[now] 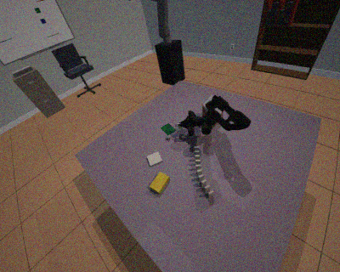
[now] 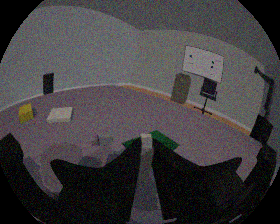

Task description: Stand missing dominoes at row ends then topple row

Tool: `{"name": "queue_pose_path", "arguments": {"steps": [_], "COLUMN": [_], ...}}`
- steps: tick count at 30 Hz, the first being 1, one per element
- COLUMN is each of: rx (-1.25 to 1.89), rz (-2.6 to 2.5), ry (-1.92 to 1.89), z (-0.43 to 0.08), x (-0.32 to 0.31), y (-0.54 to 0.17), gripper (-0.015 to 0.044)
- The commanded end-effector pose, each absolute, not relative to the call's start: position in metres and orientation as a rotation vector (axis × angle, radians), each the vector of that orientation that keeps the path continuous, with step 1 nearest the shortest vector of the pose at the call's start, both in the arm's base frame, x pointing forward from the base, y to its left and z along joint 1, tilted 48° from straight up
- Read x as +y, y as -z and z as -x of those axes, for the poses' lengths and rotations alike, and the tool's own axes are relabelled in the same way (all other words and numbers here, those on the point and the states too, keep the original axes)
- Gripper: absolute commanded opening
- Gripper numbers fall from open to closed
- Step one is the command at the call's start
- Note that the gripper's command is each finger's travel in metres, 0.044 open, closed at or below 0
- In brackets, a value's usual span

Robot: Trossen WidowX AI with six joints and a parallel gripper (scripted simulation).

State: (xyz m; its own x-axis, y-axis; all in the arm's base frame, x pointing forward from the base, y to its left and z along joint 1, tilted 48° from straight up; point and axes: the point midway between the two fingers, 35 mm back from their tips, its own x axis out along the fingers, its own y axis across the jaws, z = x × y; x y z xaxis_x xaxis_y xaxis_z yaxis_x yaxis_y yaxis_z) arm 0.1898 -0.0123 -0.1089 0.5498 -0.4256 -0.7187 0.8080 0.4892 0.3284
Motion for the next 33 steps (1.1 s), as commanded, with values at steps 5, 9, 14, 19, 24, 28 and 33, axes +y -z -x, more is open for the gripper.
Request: {"name": "queue_pose_path", "arguments": {"steps": [5, 9, 14, 19, 24, 28, 33], "rx": [0.5, 0.5, 0.5, 0.5, 0.502, 0.507, 0.51], "rz": [-0.785, -0.785, -0.785, -0.785, -0.785, -0.785, -0.783], "ry": [0.783, 0.783, 0.783, 0.783, 0.783, 0.784, 0.782], "z": [-0.188, -0.188, -0.188, -0.188, -0.188, -0.19, -0.191], "x": [-0.011, -0.011, -0.011, -0.011, -0.009, 0.0, 0.012], "y": [0.091, 0.091, 0.091, 0.091, 0.093, 0.106, 0.122], "gripper": [0.003, 0.003, 0.003, 0.003, 0.003, 0.003, 0.003]}}
